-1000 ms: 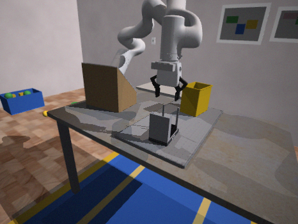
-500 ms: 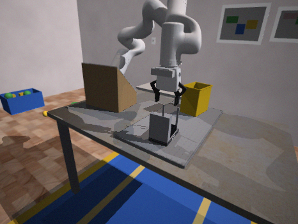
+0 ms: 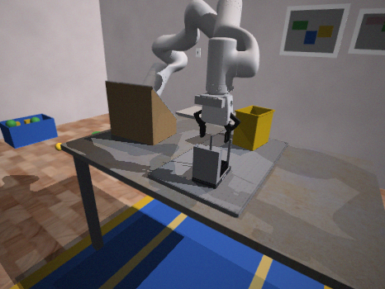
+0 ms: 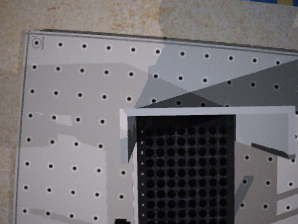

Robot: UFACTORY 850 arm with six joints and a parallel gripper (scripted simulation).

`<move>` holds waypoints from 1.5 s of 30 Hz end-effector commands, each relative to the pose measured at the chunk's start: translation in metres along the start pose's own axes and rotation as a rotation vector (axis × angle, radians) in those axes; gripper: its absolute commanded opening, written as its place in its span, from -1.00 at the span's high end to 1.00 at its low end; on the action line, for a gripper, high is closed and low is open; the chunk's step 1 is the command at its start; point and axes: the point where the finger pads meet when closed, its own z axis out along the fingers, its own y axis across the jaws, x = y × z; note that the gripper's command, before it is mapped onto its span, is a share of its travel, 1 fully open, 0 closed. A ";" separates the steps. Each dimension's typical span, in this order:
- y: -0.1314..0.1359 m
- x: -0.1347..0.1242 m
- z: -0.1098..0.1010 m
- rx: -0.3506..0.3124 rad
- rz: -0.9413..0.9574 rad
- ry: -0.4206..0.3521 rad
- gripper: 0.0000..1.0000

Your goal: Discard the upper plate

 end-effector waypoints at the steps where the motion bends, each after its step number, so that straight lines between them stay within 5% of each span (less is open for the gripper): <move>1: -0.001 0.000 0.004 0.002 -0.001 0.002 -1.00; 45: -0.001 0.000 0.071 0.002 -0.001 0.001 -1.00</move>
